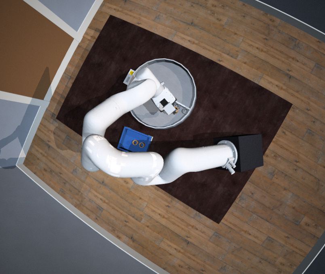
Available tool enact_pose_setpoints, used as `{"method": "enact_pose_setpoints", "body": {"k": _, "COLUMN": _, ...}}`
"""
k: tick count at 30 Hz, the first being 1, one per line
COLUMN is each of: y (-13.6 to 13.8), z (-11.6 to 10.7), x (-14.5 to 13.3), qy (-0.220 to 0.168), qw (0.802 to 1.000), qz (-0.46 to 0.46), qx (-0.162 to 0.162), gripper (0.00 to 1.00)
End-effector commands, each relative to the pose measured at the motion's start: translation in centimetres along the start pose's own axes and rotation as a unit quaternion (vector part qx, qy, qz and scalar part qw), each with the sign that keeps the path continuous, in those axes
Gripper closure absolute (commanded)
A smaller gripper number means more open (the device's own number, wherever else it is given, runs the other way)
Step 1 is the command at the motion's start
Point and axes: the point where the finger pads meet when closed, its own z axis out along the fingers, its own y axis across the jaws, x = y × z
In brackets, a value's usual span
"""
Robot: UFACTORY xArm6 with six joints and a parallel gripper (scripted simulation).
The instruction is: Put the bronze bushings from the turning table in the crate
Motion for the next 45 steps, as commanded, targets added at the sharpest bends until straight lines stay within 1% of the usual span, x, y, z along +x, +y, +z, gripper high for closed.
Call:
{"method": "enact_pose_setpoints", "body": {"k": 1, "y": 3.2, "z": -0.4, "x": -0.5, "qy": -0.001, "qw": 1.0, "qz": 0.0, "qx": 0.001, "gripper": 1.0}}
{"method": "enact_pose_setpoints", "body": {"k": 9, "y": 10.1, "z": -1.2, "x": -1.3, "qy": -0.001, "qw": 1.0, "qz": 0.0, "qx": 0.001, "gripper": 1.0}}
{"method": "enact_pose_setpoints", "body": {"k": 11, "y": 10.1, "z": -1.2, "x": -1.3, "qy": -0.001, "qw": 1.0, "qz": 0.0, "qx": 0.001, "gripper": 1.0}}
{"method": "enact_pose_setpoints", "body": {"k": 14, "y": 13.6, "z": -1.5, "x": -1.7, "qy": -0.001, "qw": 1.0, "qz": 0.0, "qx": 0.001, "gripper": 1.0}}
{"method": "enact_pose_setpoints", "body": {"k": 26, "y": 23.5, "z": -2.5, "x": -2.9, "qy": -0.001, "qw": 1.0, "qz": 0.0, "qx": 0.001, "gripper": 1.0}}
{"method": "enact_pose_setpoints", "body": {"k": 28, "y": 23.5, "z": -2.5, "x": -2.9, "qy": -0.001, "qw": 1.0, "qz": 0.0, "qx": 0.001, "gripper": 1.0}}
{"method": "enact_pose_setpoints", "body": {"k": 32, "y": 27.7, "z": -3.0, "x": -3.4, "qy": -0.001, "qw": 1.0, "qz": 0.0, "qx": 0.001, "gripper": 1.0}}
{"method": "enact_pose_setpoints", "body": {"k": 37, "y": 31.6, "z": -3.3, "x": -3.9, "qy": -0.001, "qw": 1.0, "qz": 0.0, "qx": 0.001, "gripper": 1.0}}
{"method": "enact_pose_setpoints", "body": {"k": 42, "y": 34.1, "z": -3.6, "x": -4.2, "qy": -0.001, "qw": 1.0, "qz": 0.0, "qx": 0.001, "gripper": 1.0}}
{"method": "enact_pose_setpoints", "body": {"k": 45, "y": 34.4, "z": -3.6, "x": -4.3, "qy": -0.001, "qw": 1.0, "qz": 0.0, "qx": 0.001, "gripper": 1.0}}
